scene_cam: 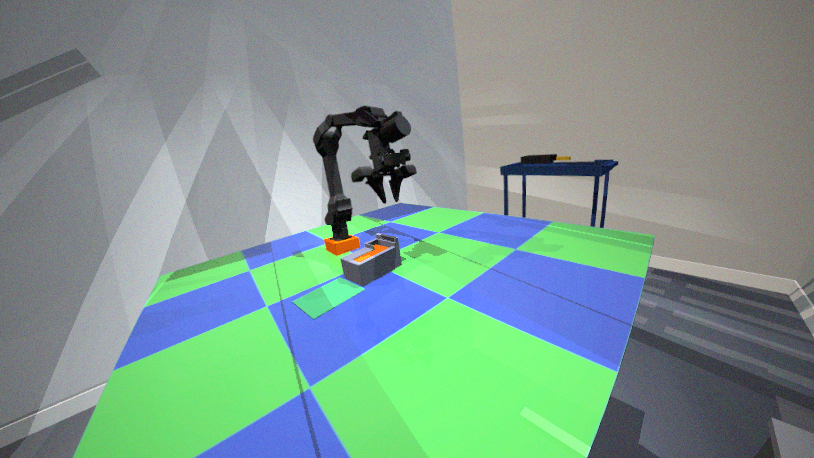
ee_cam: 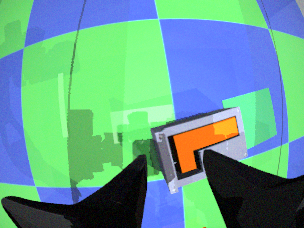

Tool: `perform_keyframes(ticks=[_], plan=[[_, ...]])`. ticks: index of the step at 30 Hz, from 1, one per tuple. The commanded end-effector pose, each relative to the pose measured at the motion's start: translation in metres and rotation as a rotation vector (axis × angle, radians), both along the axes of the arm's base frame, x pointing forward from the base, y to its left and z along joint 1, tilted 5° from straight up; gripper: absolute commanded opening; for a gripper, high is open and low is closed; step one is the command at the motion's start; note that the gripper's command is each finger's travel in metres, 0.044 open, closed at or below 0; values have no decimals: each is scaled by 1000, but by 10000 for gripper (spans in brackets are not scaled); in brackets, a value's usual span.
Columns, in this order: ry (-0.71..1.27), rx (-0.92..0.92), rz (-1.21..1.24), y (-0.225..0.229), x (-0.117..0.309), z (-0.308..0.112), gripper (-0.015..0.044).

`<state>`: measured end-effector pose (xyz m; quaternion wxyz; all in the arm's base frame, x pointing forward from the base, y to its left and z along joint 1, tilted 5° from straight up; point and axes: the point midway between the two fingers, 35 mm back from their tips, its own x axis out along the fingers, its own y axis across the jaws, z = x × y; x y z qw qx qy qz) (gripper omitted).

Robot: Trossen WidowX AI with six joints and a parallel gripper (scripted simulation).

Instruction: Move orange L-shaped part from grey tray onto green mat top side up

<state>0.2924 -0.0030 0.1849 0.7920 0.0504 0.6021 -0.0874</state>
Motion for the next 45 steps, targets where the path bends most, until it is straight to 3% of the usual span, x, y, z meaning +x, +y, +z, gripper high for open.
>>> perform_keyframes(ticks=[1, 12, 21, 45], plan=[[254, 131, 193, -10, -25, -48, 180], [254, 131, 193, -10, -25, -50, 180], [254, 131, 193, -4, -25, -121, 180], [254, 131, 193, -2, -24, -150, 180]])
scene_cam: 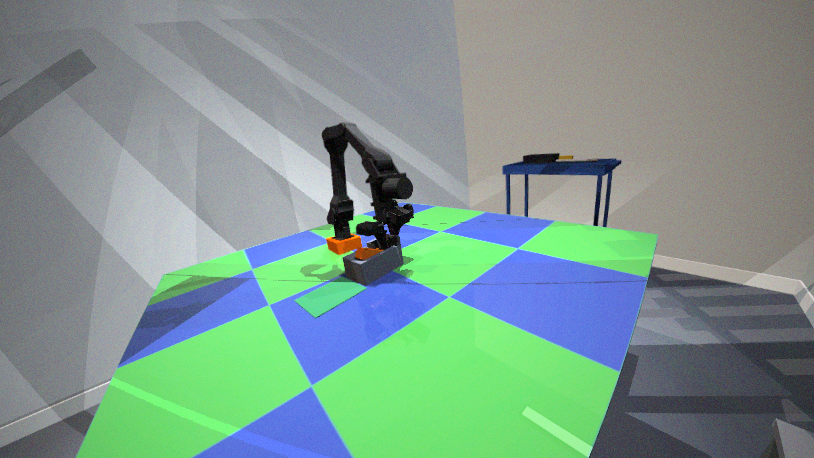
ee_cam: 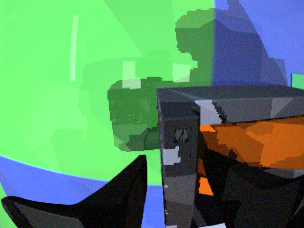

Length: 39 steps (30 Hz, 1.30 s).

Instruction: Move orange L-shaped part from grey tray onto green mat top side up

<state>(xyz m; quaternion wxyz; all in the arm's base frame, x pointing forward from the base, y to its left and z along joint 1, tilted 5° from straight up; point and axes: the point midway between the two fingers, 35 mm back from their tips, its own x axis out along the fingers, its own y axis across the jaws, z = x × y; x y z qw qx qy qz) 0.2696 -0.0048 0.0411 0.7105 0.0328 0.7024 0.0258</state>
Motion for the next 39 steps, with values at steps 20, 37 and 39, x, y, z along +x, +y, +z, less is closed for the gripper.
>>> perform_keyframes(ticks=[20, 37, 39], plan=[[1, 3, 3, 2, -1, -12, 180], [3, -4, -4, -1, 3, 58, 180], [3, -5, -4, -6, 0, 86, 180]])
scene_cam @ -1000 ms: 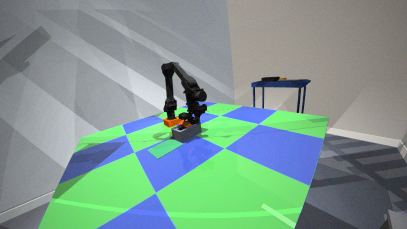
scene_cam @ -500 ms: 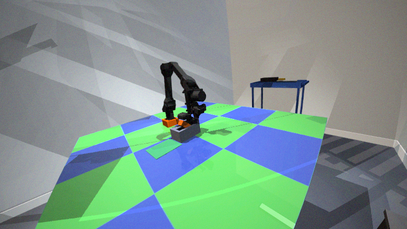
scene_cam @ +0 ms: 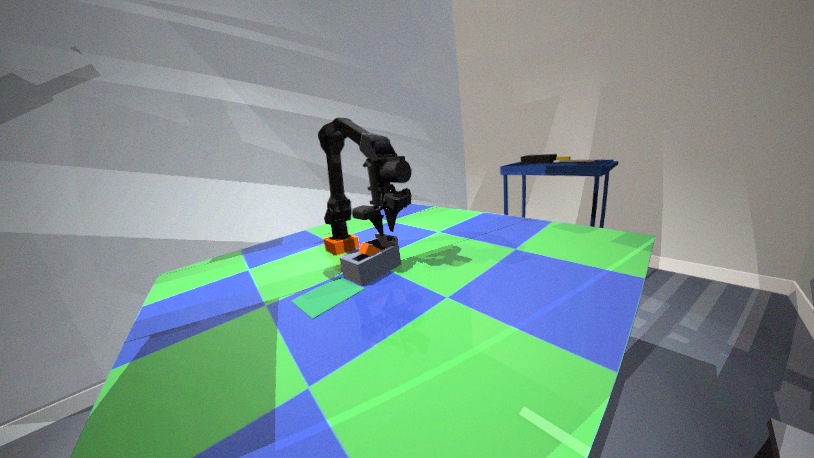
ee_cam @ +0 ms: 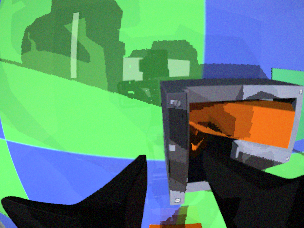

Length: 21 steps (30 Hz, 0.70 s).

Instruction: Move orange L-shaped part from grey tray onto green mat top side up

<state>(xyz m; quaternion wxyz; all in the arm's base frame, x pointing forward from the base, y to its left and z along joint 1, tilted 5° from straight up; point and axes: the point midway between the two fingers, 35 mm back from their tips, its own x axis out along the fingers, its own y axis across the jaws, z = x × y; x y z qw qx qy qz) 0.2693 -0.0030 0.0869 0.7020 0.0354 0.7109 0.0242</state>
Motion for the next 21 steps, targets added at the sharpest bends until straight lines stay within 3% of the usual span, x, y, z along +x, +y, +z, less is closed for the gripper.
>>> perform_keyframes(ticks=[1, 21], plan=[[-21, -6, 1, -10, -1, 48, 180], [-17, -2, -3, -9, -2, 47, 180]])
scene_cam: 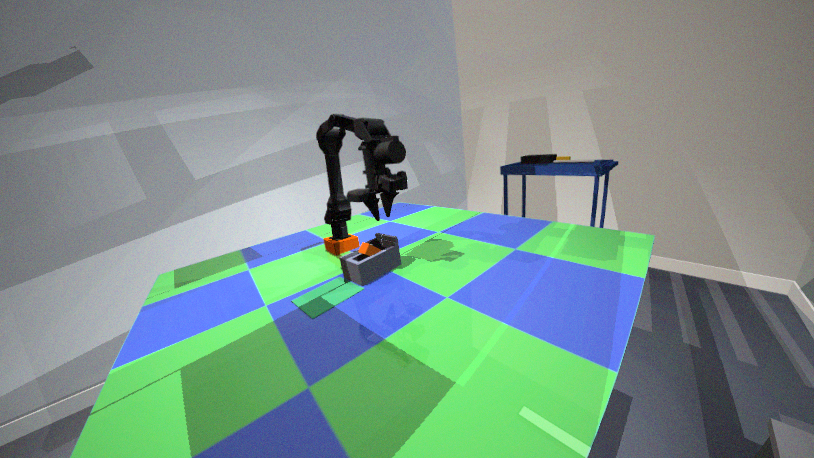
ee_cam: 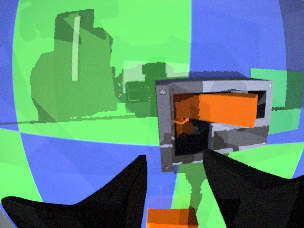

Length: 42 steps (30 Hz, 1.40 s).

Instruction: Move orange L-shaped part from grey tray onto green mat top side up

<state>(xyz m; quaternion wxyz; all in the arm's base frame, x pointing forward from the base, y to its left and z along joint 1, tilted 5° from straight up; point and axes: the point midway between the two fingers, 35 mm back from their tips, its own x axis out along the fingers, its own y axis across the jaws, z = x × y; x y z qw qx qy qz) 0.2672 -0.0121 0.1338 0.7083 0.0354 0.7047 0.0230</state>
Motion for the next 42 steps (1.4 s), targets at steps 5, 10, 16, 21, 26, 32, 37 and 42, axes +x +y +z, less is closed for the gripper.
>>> perform_keyframes(ticks=[5, 10, 16, 21, 26, 32, 37, 42], plan=[[1, 0, 0, 0, 0, 0, 180], [1, 0, 0, 0, 0, 0, 180], [5, 0, -54, -2, 1, 0, 233], [37, 0, -476, -22, 5, 0, 280], [81, 1, -1050, -50, 9, -1, 280], [119, 3, -1563, -76, 10, -2, 280], [119, 3, -1563, -76, 10, -2, 280], [119, 3, -1563, -76, 10, -2, 280]])
